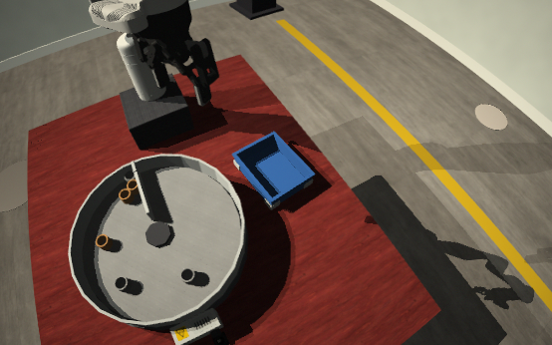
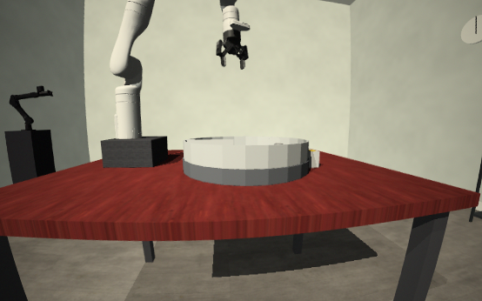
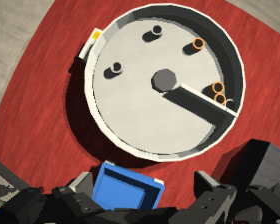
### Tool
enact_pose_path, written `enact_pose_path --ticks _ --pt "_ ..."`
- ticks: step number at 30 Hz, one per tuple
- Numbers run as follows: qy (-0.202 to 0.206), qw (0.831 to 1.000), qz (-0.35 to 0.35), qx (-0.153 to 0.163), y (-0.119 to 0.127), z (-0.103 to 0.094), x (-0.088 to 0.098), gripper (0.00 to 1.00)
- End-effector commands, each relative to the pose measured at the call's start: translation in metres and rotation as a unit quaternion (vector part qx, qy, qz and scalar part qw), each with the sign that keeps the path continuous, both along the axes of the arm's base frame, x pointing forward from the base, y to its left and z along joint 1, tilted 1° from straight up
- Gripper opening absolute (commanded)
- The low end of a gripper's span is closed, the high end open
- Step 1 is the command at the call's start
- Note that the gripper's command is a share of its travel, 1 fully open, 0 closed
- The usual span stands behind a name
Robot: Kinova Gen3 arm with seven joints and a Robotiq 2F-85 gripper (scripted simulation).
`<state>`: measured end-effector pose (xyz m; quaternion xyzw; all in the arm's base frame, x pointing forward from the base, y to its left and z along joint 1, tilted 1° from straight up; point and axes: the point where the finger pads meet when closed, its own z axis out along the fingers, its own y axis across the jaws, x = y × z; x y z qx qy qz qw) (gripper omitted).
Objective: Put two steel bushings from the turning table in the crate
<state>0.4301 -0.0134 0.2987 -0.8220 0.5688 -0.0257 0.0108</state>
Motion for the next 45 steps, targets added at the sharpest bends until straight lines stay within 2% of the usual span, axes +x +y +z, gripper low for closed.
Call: enact_pose_path --ticks 1,8,20,25,37,42,45 --pt "0.003 1.0 0.003 -0.001 0.003 -0.002 0.002 1.0" --pt "0.026 1.0 0.013 -0.007 0.013 0.002 0.006 1.0" --pt "0.026 1.0 0.013 -0.007 0.013 0.002 0.006 1.0" --pt "0.024 1.0 0.014 -0.005 -0.017 -0.022 -0.029 1.0" --pt "0.024 1.0 0.014 -0.005 -0.017 -0.022 -0.029 1.0" --pt "0.026 1.0 0.014 -0.008 -0.05 -0.047 -0.063 1.0" --pt "0.026 1.0 0.014 -0.008 -0.05 -0.047 -0.063 1.0"
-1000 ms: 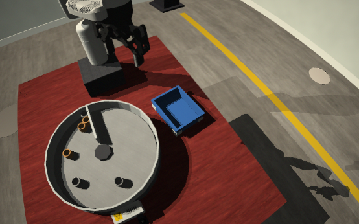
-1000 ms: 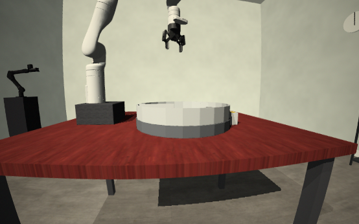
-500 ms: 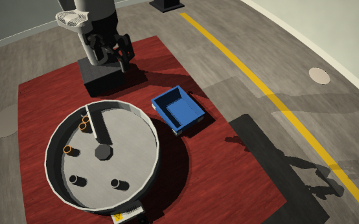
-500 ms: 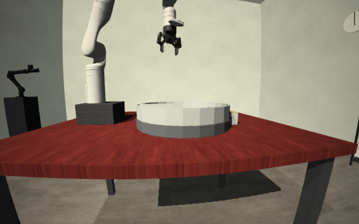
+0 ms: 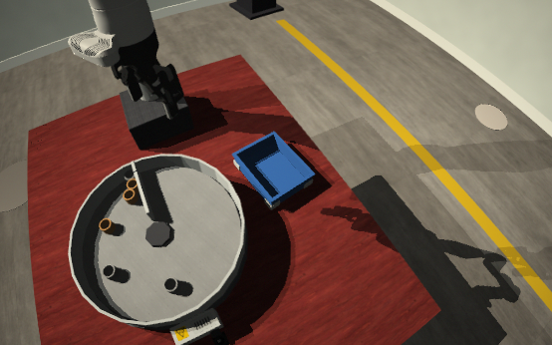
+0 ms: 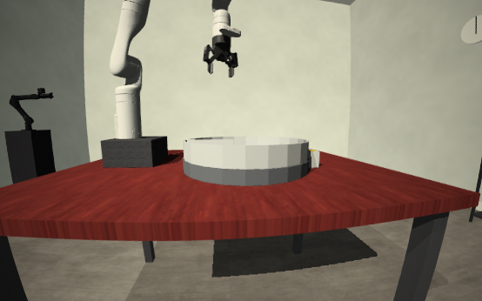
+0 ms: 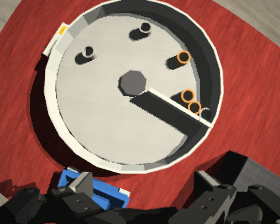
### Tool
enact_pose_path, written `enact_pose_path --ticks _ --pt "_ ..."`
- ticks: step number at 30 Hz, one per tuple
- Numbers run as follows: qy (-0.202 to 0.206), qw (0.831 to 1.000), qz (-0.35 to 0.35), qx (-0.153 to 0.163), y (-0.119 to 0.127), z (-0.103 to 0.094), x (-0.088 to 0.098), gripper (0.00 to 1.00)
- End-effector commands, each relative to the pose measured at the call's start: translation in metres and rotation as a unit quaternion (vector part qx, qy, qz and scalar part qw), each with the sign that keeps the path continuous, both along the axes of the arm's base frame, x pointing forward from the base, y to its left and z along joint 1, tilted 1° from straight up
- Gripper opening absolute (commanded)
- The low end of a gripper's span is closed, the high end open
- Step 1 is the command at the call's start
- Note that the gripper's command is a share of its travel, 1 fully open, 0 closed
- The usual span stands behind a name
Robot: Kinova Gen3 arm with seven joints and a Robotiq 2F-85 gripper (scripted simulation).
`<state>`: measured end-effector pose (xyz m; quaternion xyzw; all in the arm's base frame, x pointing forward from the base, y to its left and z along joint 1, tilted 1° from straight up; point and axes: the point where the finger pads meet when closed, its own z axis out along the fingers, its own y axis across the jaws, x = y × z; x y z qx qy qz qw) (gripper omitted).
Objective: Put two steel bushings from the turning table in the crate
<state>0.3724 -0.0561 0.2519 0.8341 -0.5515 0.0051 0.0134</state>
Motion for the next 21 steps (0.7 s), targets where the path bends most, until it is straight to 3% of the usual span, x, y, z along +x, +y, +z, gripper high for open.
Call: enact_pose_path --ticks 1,9,14,21 --pt "-0.004 1.0 -0.007 0.001 -0.008 0.0 -0.005 1.0" --pt "-0.004 1.0 -0.007 0.001 -0.008 0.0 -0.005 1.0" --pt "-0.003 1.0 -0.006 -0.002 -0.041 -0.024 -0.039 1.0" --pt "-0.003 1.0 -0.006 -0.002 -0.041 -0.024 -0.039 1.0"
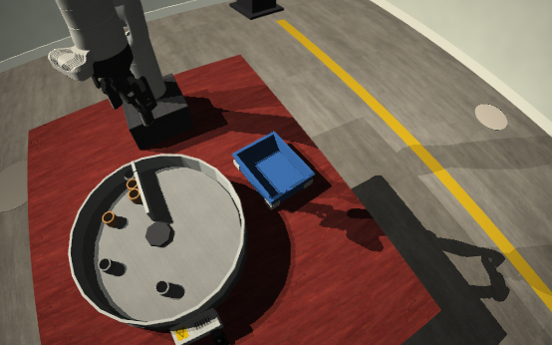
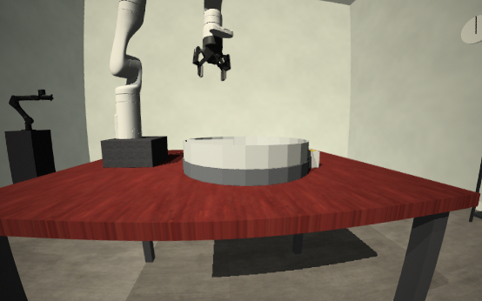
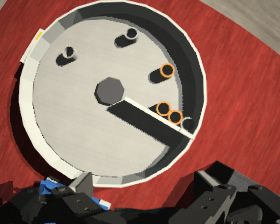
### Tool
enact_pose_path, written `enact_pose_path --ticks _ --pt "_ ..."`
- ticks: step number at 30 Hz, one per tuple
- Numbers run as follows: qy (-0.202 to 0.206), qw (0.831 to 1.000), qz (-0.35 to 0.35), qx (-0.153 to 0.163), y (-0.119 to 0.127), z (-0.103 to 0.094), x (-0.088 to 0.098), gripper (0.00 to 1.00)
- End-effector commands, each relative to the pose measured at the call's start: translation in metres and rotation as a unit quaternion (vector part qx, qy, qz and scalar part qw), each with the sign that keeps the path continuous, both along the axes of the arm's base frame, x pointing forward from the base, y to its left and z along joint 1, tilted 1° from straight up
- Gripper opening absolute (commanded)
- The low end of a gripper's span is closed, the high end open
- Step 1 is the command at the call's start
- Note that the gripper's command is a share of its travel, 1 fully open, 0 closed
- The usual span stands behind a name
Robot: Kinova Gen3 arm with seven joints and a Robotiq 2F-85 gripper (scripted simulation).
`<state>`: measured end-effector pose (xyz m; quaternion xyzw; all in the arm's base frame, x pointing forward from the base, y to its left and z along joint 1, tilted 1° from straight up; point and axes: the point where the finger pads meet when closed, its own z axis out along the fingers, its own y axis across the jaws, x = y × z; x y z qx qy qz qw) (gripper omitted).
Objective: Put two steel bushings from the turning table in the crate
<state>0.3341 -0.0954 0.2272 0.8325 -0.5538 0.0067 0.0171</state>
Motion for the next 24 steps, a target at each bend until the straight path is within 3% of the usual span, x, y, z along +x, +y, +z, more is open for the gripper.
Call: enact_pose_path --ticks 1,5,10,22,24 --pt "-0.003 1.0 -0.003 0.002 -0.002 0.001 -0.001 1.0" --pt "-0.003 1.0 -0.003 0.002 -0.002 0.001 -0.001 1.0" --pt "-0.001 1.0 -0.003 -0.001 -0.035 -0.023 -0.035 1.0" --pt "-0.001 1.0 -0.003 -0.001 -0.035 -0.023 -0.035 1.0" --pt "0.001 1.0 -0.001 -0.004 -0.048 -0.032 -0.048 1.0"
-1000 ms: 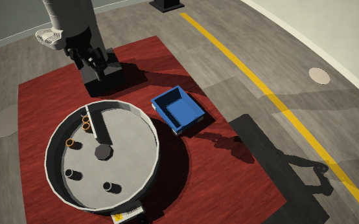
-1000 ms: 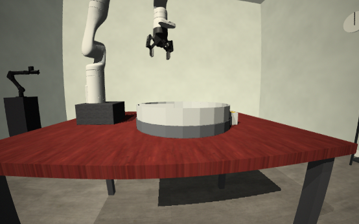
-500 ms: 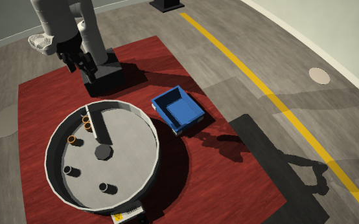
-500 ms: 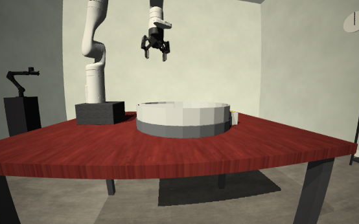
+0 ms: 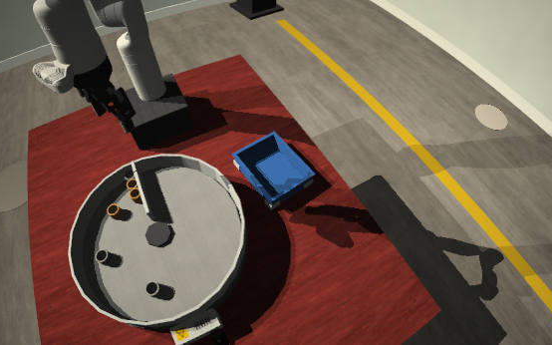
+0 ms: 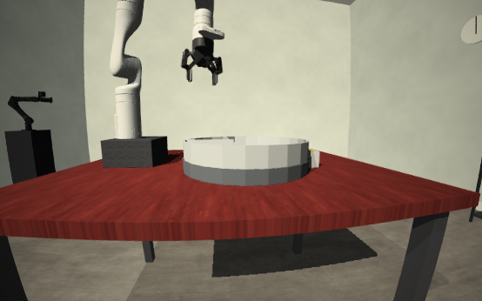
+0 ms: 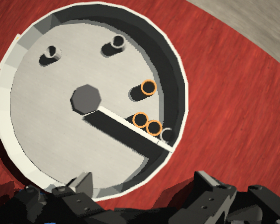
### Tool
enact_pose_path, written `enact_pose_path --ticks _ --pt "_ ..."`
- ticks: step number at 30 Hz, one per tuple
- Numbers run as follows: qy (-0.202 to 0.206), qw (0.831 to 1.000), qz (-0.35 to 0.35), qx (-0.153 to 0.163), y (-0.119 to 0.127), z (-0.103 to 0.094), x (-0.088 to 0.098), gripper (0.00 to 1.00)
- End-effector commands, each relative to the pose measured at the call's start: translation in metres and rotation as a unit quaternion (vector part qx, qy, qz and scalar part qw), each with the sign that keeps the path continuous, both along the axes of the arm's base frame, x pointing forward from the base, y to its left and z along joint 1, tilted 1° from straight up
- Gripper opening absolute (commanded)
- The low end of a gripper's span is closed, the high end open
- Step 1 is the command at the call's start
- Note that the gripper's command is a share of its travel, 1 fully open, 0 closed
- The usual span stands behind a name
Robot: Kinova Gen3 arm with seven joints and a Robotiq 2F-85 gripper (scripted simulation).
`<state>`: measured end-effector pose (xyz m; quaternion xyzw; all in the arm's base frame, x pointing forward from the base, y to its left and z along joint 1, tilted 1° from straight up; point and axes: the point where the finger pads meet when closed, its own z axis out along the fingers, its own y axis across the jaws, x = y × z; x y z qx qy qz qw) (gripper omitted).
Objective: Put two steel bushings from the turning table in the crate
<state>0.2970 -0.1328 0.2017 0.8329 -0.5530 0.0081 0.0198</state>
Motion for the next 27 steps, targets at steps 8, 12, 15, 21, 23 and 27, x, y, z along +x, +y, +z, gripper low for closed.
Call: enact_pose_path --ticks 8,12,15,21,23,27 --pt "0.001 1.0 -0.002 -0.001 -0.031 -0.021 -0.032 1.0" --pt "0.001 1.0 -0.002 -0.001 -0.031 -0.021 -0.032 1.0" --pt "0.001 1.0 -0.002 -0.001 -0.031 -0.021 -0.032 1.0" --pt "0.001 1.0 -0.003 -0.001 -0.029 -0.02 -0.031 1.0" --pt "0.001 1.0 -0.003 -0.001 -0.029 -0.02 -0.031 1.0" --pt "0.001 1.0 -0.003 -0.001 -0.029 -0.02 -0.031 1.0"
